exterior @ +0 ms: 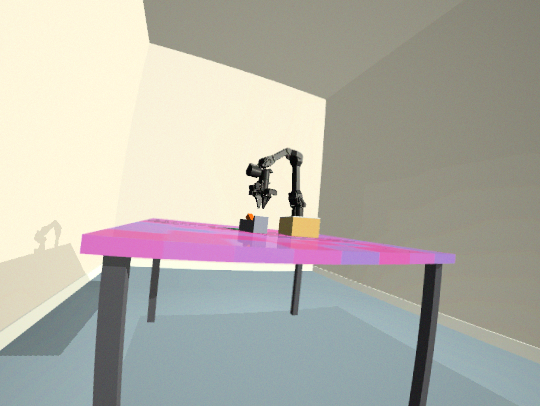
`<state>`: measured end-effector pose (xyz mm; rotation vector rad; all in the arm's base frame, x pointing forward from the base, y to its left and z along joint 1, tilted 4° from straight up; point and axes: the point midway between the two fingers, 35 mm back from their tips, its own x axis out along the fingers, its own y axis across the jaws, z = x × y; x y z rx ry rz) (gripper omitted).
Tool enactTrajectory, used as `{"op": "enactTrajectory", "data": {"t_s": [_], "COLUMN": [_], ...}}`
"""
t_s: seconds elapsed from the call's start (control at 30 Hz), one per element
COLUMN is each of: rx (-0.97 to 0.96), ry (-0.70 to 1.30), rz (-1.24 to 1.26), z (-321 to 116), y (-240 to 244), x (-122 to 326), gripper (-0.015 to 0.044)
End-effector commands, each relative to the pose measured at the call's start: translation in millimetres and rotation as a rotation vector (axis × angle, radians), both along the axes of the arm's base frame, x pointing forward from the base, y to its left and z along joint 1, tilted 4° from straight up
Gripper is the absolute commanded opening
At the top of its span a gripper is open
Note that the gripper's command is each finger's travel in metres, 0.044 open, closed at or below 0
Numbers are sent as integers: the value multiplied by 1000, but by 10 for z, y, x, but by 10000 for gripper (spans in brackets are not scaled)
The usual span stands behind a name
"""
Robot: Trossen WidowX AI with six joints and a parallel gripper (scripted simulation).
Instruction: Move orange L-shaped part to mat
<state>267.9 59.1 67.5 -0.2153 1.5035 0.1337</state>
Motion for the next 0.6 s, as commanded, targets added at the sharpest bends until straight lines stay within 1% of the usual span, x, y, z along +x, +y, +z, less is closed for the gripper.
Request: {"op": "enactTrajectory", "data": {"t_s": [0.0, 0.57], "rx": [-5, -3], "ry": [3, 12], "rz": [4, 0], "z": [178, 141], "y": [-29, -24], "x": [-44, -52], "gripper": [180, 180]}}
